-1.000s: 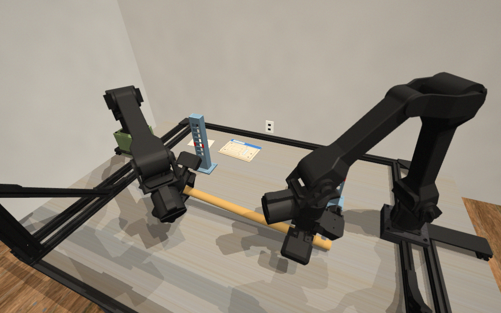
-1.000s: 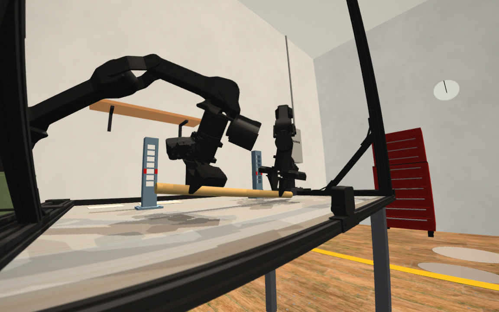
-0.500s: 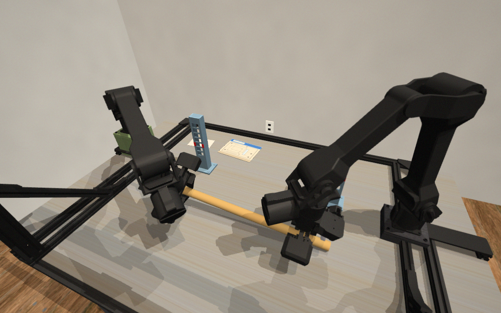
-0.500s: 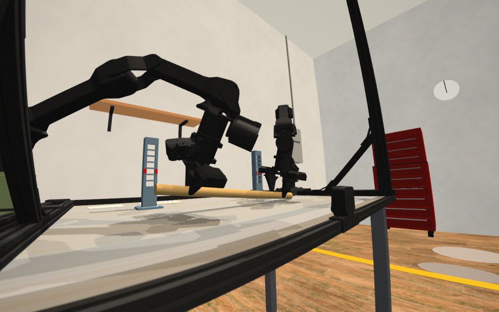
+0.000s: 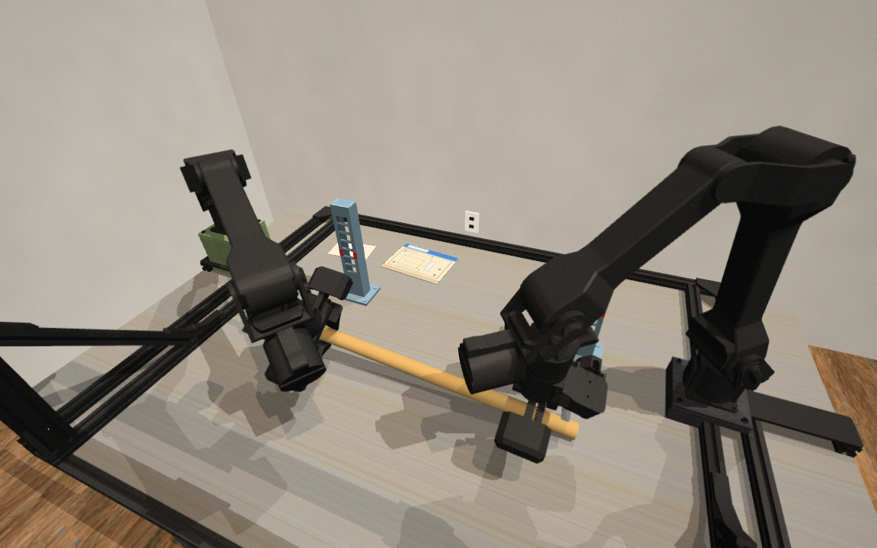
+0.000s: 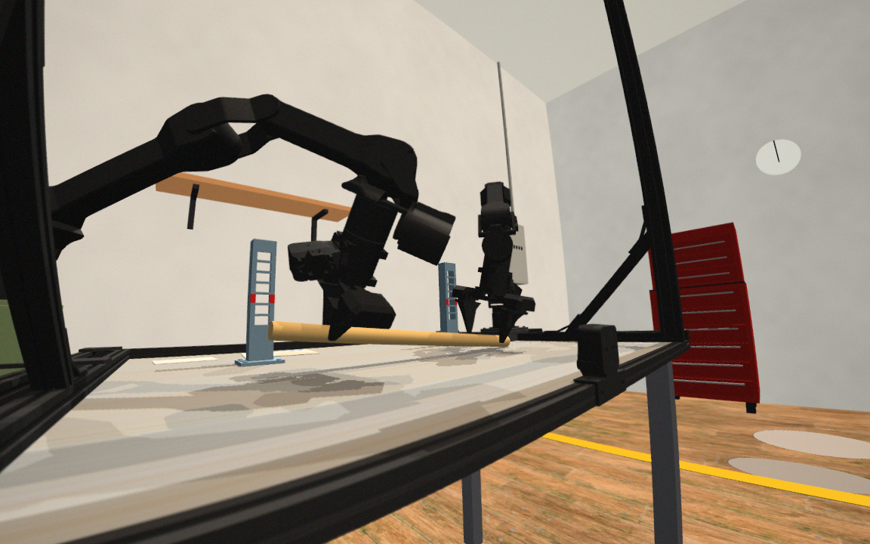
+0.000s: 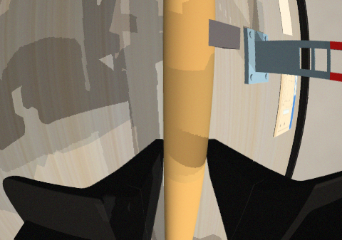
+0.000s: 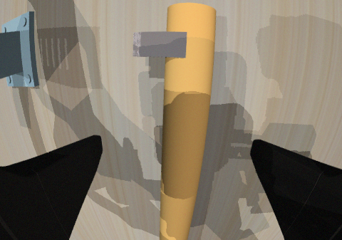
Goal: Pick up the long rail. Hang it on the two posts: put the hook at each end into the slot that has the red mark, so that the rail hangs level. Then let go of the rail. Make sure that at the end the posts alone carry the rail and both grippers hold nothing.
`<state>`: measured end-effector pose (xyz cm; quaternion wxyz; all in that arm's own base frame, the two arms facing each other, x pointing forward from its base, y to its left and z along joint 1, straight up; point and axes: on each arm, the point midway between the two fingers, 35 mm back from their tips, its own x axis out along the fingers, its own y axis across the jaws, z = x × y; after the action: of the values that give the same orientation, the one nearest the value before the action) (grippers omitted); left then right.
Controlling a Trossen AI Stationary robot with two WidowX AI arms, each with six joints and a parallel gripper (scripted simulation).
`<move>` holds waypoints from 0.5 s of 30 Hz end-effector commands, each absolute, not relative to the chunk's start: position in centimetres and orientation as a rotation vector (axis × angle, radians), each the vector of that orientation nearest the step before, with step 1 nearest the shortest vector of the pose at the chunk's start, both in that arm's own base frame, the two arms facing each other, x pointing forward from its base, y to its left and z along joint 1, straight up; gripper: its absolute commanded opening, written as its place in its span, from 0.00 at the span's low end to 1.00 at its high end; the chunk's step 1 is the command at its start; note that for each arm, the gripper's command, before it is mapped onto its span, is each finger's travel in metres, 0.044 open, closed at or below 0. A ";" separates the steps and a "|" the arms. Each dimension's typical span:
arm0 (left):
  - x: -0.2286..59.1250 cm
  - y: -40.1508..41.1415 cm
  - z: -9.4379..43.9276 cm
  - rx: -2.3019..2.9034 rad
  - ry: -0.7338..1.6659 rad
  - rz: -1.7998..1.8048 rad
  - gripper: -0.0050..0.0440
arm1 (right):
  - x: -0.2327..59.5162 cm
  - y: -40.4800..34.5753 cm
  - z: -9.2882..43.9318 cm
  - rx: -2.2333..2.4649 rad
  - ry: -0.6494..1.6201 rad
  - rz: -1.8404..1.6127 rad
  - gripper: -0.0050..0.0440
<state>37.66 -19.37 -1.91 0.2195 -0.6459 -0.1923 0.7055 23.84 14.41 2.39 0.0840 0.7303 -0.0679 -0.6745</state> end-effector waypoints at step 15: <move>37.8 -19.3 -1.6 -1.796 -0.541 1.941 0.10 | 23.8 15.4 6.5 2.206 -0.198 -1.998 1.00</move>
<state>37.65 -19.37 -1.91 0.2194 -0.6459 -0.1925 0.7054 23.68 15.32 6.39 0.0796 0.7373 -0.0631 -0.6679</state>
